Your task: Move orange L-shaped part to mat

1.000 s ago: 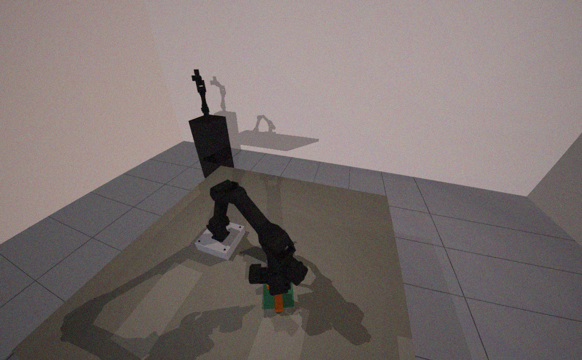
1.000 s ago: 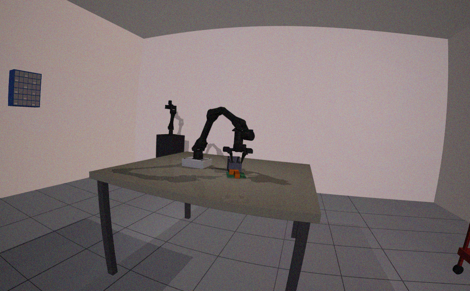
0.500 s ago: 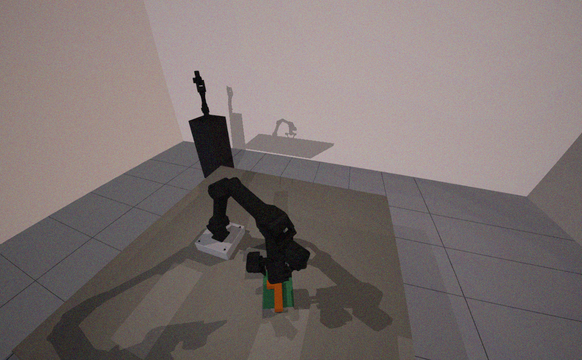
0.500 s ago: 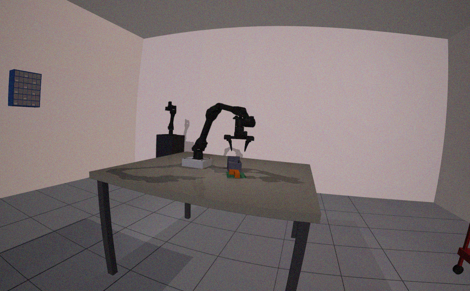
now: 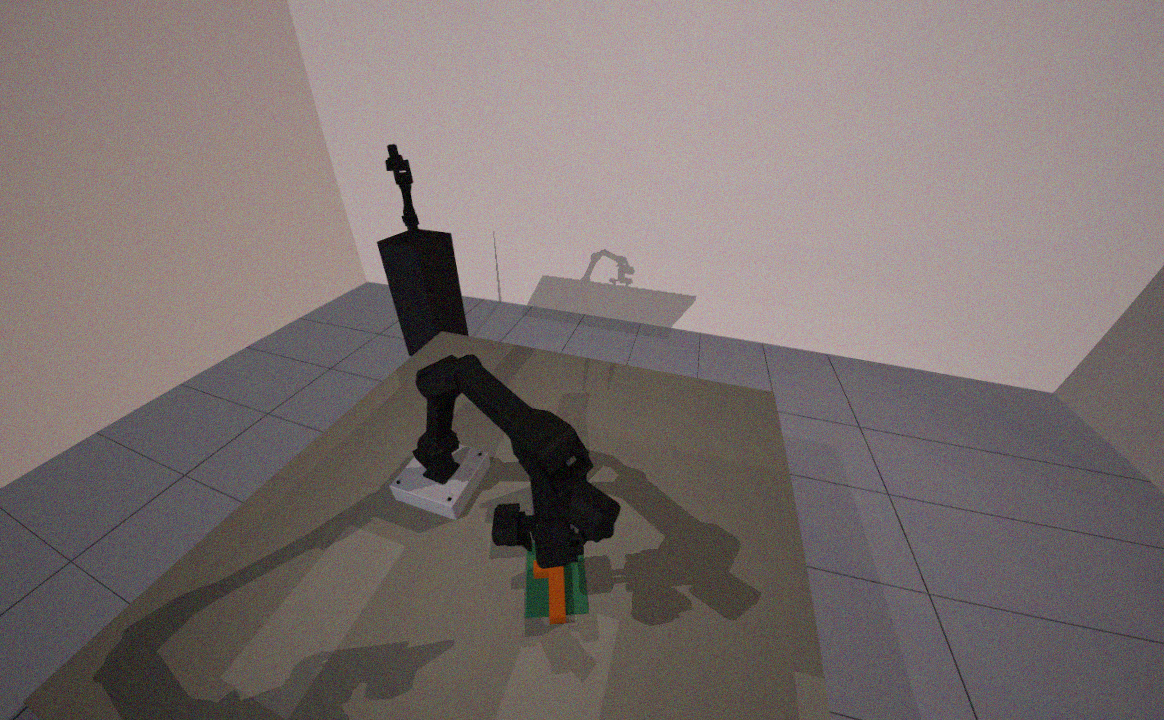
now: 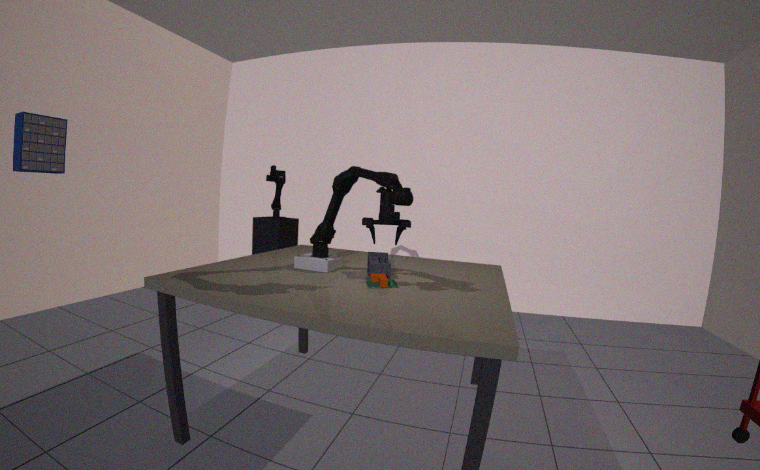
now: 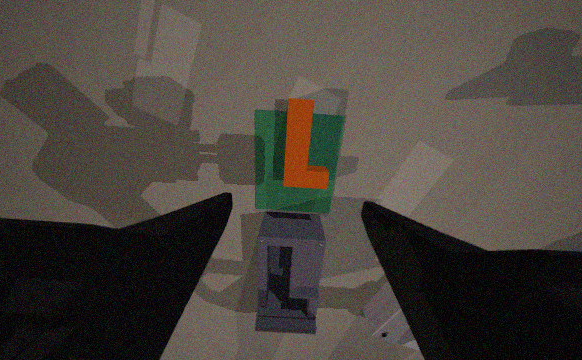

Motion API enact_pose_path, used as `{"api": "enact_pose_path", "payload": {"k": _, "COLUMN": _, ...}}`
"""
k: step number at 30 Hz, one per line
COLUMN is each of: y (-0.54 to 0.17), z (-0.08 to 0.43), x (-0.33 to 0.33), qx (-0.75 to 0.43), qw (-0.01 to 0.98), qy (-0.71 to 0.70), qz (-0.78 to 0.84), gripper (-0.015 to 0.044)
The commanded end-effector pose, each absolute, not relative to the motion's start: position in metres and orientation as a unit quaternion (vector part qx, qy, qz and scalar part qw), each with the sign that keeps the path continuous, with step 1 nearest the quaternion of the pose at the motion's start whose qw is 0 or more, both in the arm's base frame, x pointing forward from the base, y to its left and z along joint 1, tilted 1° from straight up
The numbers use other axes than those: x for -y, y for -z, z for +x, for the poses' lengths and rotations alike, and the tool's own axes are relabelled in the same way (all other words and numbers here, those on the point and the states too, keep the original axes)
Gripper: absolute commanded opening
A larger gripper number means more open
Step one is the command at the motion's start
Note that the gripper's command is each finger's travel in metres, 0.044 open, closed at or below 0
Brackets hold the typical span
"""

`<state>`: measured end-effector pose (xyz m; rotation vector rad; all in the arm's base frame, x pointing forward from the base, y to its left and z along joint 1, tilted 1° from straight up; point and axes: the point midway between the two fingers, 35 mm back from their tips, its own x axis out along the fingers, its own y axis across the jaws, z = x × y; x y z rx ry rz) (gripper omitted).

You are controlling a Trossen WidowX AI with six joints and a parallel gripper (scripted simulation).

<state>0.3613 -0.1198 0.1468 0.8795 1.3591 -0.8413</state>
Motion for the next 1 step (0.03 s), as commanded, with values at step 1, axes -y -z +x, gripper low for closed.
{"api": "enact_pose_path", "payload": {"k": 1, "y": -0.145, "z": 0.3611, "x": 0.1198, "qx": -0.59, "qw": 0.611, "qy": 0.365, "qz": 0.381, "gripper": 0.04}}
